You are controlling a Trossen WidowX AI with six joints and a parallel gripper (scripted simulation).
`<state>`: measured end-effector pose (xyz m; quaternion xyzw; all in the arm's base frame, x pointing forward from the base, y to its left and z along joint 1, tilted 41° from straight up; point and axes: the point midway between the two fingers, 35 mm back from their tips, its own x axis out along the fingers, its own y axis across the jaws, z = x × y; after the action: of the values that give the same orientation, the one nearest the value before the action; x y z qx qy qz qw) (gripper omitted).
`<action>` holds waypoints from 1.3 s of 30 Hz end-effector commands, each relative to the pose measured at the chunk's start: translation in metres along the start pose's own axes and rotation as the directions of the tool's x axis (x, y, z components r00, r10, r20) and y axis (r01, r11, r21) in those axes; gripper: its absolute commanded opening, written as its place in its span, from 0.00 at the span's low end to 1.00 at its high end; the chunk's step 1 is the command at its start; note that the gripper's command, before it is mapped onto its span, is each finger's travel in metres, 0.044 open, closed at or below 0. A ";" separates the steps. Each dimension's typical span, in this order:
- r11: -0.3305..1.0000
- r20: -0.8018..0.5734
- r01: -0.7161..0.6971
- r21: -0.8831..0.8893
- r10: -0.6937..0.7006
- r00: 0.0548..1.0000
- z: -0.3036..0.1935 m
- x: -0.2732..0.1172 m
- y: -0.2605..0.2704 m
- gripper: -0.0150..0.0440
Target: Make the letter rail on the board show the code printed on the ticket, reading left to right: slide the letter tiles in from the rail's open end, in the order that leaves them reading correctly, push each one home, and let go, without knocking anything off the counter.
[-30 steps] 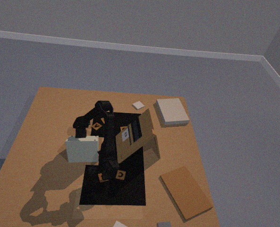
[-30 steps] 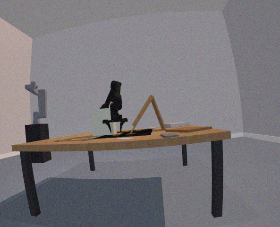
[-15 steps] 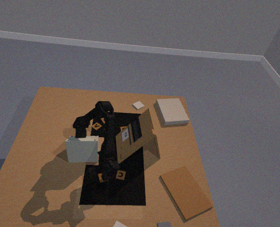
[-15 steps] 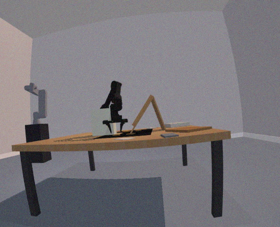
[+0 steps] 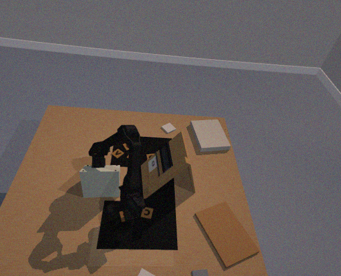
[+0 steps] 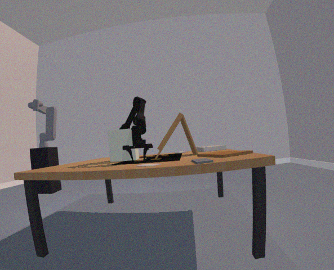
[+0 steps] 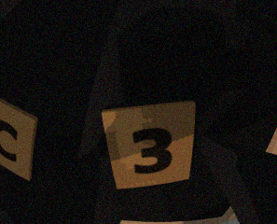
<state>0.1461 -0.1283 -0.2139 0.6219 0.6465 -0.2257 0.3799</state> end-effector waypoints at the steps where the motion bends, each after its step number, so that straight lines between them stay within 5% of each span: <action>1: 1.000 -0.005 -0.003 0.007 0.003 1.000 -0.001 0.002 0.000 0.83; 31: 1.000 -0.005 -0.003 0.007 0.003 1.000 -0.001 0.002 0.000 0.83; 39: 1.000 -0.005 -0.003 0.007 0.003 1.000 -0.001 0.002 0.000 0.71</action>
<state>0.1455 -0.1266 -0.2148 0.6222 0.6472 -0.2253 0.3785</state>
